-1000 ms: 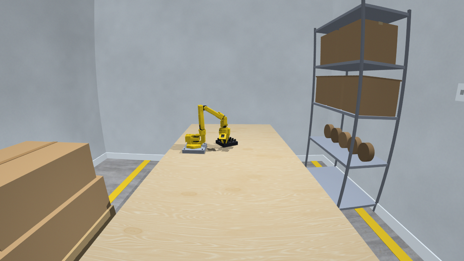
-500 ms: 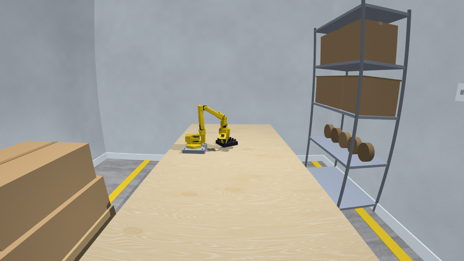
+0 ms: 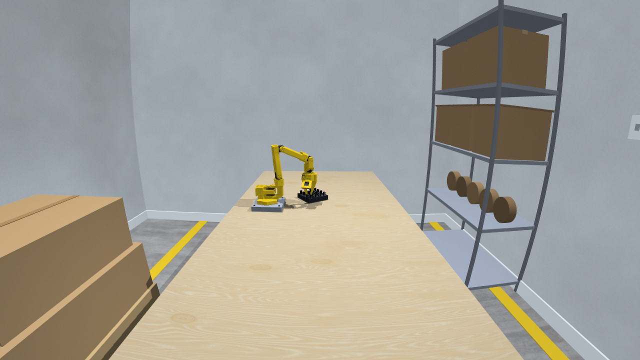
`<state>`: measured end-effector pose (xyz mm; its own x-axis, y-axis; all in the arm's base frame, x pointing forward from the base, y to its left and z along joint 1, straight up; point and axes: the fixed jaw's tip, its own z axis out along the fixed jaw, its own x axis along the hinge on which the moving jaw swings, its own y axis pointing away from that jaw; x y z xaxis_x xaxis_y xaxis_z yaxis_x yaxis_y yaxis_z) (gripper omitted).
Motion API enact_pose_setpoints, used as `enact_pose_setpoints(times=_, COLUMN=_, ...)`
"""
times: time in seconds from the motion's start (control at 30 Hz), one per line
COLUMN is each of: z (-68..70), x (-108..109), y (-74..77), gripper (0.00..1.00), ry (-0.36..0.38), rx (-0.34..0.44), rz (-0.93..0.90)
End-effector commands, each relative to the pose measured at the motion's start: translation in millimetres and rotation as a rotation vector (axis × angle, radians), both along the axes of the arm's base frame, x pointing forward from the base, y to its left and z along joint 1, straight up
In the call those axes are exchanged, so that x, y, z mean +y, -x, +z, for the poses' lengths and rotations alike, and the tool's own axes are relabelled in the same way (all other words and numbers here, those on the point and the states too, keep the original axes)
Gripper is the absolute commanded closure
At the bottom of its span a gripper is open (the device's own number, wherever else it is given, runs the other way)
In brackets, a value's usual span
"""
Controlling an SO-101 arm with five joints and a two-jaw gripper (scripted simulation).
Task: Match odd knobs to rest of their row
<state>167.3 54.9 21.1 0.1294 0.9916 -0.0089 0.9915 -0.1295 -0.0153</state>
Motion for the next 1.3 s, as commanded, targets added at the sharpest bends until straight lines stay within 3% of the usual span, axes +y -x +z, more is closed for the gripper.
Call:
enact_pose_setpoints(times=0.0, z=9.3, x=0, y=-1.7, gripper=0.92, ry=-0.007, rx=-0.016, rz=0.004)
enact_pose_setpoints(times=0.33, z=19.0, x=0, y=-0.8, gripper=0.92, ry=-0.007, rx=-0.016, rz=0.004)
enact_pose_setpoints(times=1.27, z=22.2, x=0, y=-1.2, gripper=0.92, ry=-0.007, rx=-0.016, rz=0.004)
